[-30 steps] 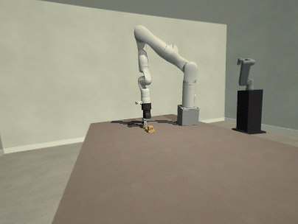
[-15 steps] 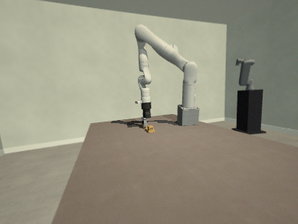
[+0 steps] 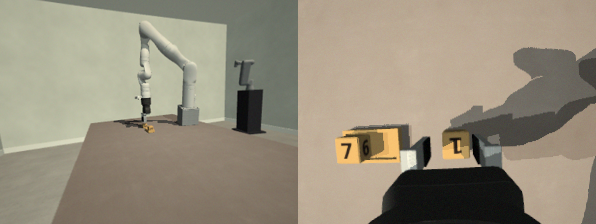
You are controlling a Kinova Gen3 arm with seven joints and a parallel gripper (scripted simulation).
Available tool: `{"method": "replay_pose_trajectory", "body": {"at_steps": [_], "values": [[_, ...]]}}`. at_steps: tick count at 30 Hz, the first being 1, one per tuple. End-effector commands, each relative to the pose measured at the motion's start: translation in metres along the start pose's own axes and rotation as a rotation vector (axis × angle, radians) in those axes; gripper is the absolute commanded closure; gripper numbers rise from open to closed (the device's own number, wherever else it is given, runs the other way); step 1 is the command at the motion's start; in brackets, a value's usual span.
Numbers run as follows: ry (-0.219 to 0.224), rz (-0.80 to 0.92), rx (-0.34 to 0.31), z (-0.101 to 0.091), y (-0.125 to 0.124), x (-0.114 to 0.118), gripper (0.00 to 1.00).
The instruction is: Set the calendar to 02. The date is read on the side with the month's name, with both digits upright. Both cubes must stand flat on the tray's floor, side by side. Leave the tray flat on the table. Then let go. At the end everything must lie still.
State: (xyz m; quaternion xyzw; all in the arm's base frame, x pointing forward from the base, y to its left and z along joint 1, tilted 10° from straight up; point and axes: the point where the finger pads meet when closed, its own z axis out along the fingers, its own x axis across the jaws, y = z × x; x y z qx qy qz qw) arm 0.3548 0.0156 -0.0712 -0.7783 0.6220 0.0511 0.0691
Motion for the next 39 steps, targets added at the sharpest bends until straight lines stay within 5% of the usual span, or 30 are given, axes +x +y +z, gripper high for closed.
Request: {"method": "replay_pose_trajectory", "body": {"at_steps": [1, 15, 23, 24, 39], "values": [[0.006, 0.014, 0.004, -0.012, -0.001, 0.008, 0.10], [0.003, 0.016, 0.001, -0.048, 0.001, 0.008, 0.10], [0.003, 0.016, 0.001, -0.050, 0.001, 0.008, 0.10], [0.003, 0.016, 0.001, -0.050, 0.001, 0.008, 0.00], [0.003, 0.015, 0.000, -0.050, 0.001, 0.008, 0.00]]}}
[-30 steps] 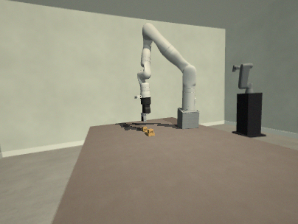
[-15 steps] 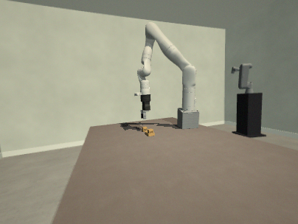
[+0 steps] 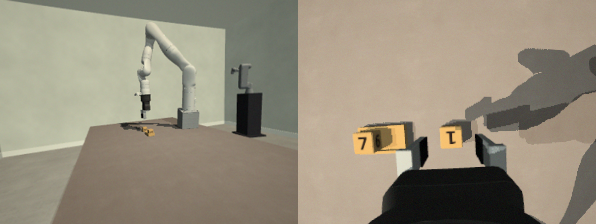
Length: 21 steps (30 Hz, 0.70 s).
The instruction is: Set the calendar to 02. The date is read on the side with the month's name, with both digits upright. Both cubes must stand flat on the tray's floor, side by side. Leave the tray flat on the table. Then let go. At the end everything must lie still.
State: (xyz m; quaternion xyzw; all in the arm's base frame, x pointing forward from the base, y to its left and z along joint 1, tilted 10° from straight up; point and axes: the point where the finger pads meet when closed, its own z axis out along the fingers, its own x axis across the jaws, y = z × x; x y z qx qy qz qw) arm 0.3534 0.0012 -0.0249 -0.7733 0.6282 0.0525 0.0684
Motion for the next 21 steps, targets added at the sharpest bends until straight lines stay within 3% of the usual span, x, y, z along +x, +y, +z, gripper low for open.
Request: {"method": "replay_pose_trajectory", "body": {"at_steps": [1, 13, 21], "values": [[0.004, -0.001, 0.002, -0.0017, -0.0014, 0.0018, 0.00], [0.003, 0.028, 0.000, -0.0013, -0.0012, 0.0017, 0.00], [-0.002, 0.220, -0.013, 0.0010, 0.0004, 0.0013, 0.00]]}}
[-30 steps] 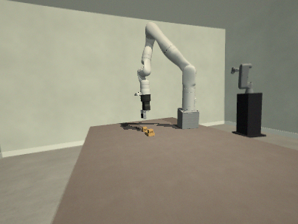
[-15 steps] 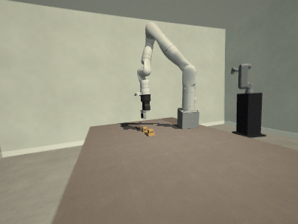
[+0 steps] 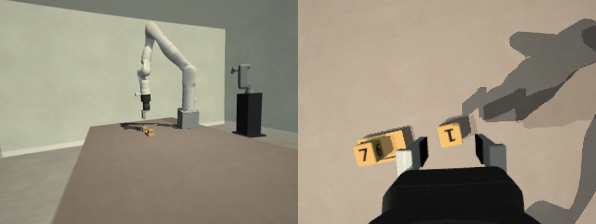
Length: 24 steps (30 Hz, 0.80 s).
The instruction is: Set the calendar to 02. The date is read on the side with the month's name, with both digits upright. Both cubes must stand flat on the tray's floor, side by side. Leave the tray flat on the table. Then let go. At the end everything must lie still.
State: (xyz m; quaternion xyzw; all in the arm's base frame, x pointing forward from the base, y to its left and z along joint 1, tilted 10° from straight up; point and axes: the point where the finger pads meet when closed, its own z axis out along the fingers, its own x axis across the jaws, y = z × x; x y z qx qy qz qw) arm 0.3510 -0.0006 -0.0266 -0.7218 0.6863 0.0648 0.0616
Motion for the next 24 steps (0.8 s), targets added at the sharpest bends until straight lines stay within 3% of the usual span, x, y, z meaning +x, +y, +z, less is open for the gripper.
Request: {"method": "replay_pose_trajectory", "body": {"at_steps": [1, 6, 8, 20, 24], "values": [[0.004, 0.100, -0.001, 0.0000, -0.0019, -0.0007, 0.00], [0.002, 0.324, -0.012, 0.0025, 0.0001, -0.0019, 0.00], [0.002, 0.324, -0.012, 0.0025, 0.0001, -0.0019, 0.00], [-0.004, 0.966, 0.002, 0.0039, -0.0029, -0.0030, 0.00], [-0.005, 1.104, 0.007, 0.0042, -0.0031, -0.0031, 0.00]]}}
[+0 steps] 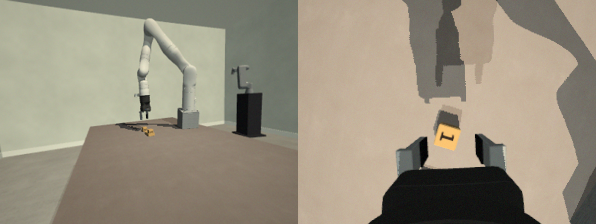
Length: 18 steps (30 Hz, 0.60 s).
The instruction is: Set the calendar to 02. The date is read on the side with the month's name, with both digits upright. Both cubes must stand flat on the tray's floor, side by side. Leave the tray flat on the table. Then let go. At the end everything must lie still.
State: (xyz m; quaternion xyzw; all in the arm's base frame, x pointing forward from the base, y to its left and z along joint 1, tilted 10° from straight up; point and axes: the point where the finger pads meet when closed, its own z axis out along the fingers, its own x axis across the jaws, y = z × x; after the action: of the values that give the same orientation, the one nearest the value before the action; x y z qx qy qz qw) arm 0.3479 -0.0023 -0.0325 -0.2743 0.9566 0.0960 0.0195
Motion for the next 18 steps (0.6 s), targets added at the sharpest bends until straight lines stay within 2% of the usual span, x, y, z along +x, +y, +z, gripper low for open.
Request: {"method": "replay_pose_trajectory", "body": {"at_steps": [1, 2, 4, 9, 18], "values": [[-0.004, 0.041, 0.021, -0.0012, 0.0019, -0.0083, 0.00], [0.006, 0.083, 0.018, -0.0001, 0.0036, -0.0043, 0.00], [-0.009, 0.156, 0.024, -0.0005, 0.0021, -0.0088, 0.00], [-0.013, 0.290, 0.029, -0.0008, 0.0010, -0.0072, 0.00], [-0.014, 0.348, 0.030, -0.0002, 0.0016, -0.0066, 0.00]]}}
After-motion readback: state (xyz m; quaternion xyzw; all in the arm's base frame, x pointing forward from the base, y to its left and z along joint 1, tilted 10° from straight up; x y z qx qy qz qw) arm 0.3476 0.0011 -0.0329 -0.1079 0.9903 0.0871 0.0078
